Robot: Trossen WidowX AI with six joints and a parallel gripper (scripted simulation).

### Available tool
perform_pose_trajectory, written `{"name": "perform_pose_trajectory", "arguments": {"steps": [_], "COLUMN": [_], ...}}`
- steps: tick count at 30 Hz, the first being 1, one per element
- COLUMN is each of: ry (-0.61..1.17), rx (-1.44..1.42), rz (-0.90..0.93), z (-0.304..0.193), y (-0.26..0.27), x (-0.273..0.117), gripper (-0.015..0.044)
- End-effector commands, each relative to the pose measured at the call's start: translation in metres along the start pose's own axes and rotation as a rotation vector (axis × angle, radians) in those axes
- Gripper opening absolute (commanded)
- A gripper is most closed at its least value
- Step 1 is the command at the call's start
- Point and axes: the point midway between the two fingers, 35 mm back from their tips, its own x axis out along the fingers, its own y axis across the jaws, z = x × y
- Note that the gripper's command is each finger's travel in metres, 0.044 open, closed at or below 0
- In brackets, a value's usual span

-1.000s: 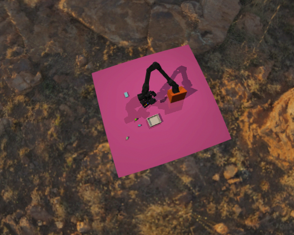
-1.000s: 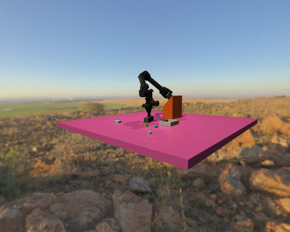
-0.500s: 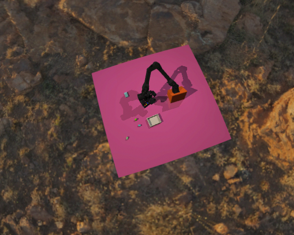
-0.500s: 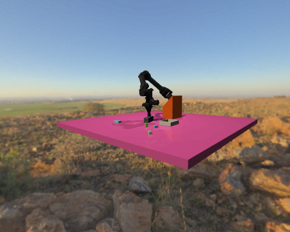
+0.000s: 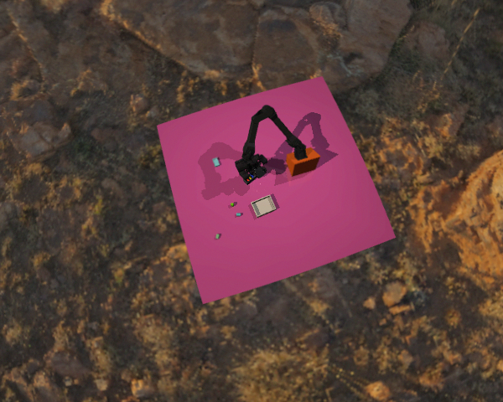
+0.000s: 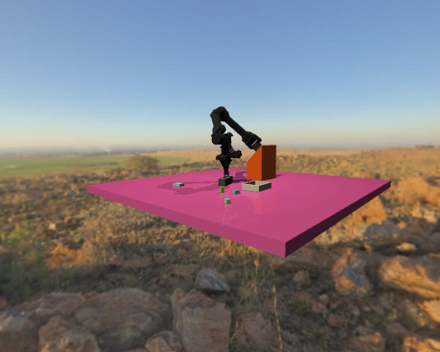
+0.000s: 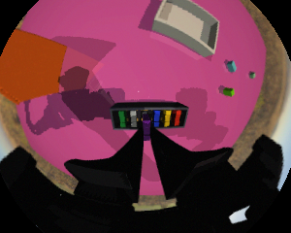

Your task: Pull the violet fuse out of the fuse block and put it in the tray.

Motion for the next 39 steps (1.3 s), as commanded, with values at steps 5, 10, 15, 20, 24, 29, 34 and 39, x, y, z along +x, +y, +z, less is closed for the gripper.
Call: {"name": "perform_pose_trajectory", "arguments": {"steps": [5,10,15,20,24,29,34,39], "ry": [-0.005,-0.006,-0.006,-0.01,-0.016,-0.023,-0.027,-0.03], "rx": [0.007,0.007,0.007,0.007,0.006,0.005,0.005,0.005], "rz": [-0.005,-0.005,-0.005,-0.009,-0.014,-0.019,-0.021,-0.022], "z": [0.0,0.0,0.0,0.009,0.024,0.046,0.069,0.093], "y": [-0.001,-0.001,-0.001,-0.01,-0.025,-0.041,-0.056,-0.069], "x": [-0.011,-0.019,-0.023,-0.025,-0.027,-0.029,-0.031,-0.033], "gripper": [0.0,0.0,0.0,0.0,0.0,0.0,0.0,0.0]}}
